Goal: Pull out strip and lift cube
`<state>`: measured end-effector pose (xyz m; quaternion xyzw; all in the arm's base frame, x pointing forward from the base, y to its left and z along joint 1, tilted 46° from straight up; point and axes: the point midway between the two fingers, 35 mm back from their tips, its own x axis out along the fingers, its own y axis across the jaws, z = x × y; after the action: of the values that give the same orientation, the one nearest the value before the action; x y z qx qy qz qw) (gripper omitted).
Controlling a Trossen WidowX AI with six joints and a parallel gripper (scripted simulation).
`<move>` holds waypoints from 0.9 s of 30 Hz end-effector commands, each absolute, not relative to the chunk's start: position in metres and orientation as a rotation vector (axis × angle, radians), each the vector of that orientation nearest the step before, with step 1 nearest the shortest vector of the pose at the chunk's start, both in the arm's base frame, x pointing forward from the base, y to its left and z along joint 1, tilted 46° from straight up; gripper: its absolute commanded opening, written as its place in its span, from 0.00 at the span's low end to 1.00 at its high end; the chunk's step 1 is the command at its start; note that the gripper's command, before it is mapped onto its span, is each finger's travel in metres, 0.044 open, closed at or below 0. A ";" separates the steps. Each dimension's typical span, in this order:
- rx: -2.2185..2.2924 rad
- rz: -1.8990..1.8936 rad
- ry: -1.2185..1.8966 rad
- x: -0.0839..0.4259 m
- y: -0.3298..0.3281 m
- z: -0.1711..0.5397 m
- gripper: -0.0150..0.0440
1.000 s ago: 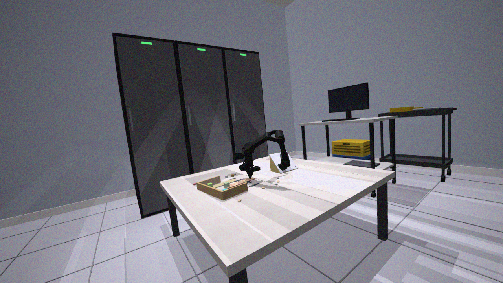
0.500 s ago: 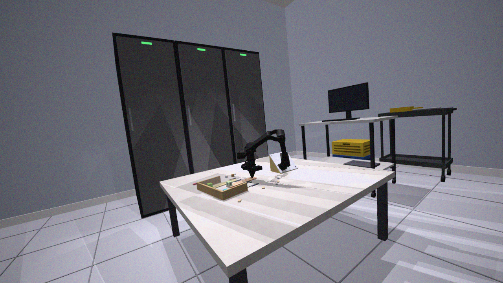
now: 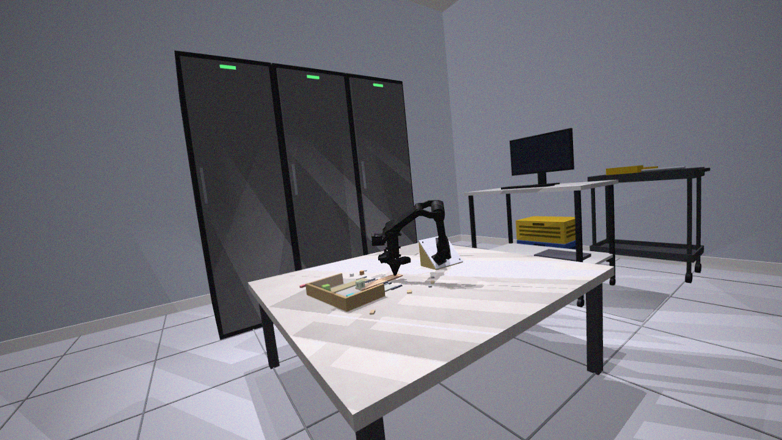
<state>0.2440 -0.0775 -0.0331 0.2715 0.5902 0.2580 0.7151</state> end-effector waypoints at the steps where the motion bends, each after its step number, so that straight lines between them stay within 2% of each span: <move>1: 0.608 0.578 1.335 0.230 -0.072 -0.038 0.25; 27: 0.608 0.577 1.337 0.190 -0.070 -0.044 0.25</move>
<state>0.2032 -0.0761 -0.0405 0.2718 0.5908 0.2568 0.7149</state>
